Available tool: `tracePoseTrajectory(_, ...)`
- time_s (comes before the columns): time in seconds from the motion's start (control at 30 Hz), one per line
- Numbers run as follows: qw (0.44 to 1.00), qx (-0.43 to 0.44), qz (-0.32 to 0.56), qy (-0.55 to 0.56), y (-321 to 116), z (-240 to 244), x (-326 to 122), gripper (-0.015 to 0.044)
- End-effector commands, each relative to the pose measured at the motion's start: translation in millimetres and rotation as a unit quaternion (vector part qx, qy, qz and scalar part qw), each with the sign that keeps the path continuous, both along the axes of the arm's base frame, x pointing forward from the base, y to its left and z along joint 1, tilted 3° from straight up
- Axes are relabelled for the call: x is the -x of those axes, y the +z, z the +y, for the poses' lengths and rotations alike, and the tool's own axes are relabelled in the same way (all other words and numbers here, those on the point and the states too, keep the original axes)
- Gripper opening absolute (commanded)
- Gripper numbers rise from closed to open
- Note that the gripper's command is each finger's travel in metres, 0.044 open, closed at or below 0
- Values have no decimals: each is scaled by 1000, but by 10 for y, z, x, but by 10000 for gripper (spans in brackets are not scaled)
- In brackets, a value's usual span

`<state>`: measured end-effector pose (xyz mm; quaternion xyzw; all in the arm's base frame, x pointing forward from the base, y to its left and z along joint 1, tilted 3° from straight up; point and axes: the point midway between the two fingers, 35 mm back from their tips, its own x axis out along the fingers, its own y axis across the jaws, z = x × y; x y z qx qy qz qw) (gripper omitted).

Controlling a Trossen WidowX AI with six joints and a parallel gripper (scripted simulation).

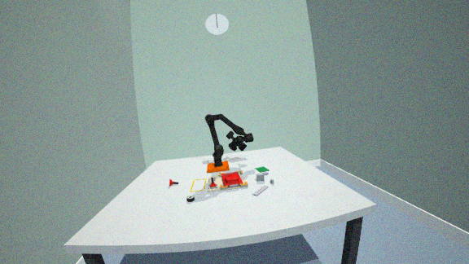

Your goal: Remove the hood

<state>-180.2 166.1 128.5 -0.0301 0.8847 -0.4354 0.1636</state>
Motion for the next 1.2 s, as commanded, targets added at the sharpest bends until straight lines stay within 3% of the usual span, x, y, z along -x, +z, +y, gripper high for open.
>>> tracePoseTrajectory(0.0,1000,-4,-1,-2,-2,14,-9,440)
tracePoseTrajectory(0.3,979,-178,-87,-51,-94,635,-568,440)
tracePoseTrajectory(0.63,908,-339,-240,-50,-176,1150,-1628,440)
tracePoseTrajectory(0.93,830,-410,-377,7,-181,1186,-2751,440)
tracePoseTrajectory(1.17,787,-405,-462,56,-173,890,-3574,440)
